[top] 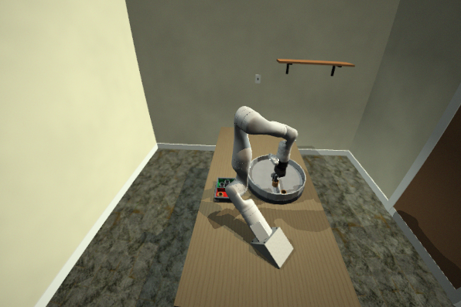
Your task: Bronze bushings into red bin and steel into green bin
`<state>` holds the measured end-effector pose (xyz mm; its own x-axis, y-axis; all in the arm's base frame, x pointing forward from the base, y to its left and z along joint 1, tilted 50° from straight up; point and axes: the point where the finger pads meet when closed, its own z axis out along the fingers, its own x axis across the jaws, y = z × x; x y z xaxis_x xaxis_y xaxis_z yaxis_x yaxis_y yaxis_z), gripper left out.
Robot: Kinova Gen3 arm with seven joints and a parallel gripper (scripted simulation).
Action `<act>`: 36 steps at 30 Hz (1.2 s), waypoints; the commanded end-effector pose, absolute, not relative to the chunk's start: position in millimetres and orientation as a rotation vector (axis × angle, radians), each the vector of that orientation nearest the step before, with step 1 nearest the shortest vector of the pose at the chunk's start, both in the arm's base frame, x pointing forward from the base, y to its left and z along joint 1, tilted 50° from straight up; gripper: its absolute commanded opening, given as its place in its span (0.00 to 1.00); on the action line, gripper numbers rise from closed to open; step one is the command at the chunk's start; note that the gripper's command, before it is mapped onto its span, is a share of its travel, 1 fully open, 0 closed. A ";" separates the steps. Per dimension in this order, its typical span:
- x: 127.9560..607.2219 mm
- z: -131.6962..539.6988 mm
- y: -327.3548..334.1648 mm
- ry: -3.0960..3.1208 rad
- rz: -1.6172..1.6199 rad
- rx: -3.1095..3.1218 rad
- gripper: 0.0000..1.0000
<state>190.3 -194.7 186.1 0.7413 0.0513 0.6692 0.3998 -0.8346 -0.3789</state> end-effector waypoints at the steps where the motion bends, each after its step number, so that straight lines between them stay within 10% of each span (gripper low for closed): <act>1: 183.6 201.3 -176.2 -0.418 -0.939 -2.444 0.00; 36: 164.6 326.9 -6.6 -1.275 -1.182 -2.329 0.00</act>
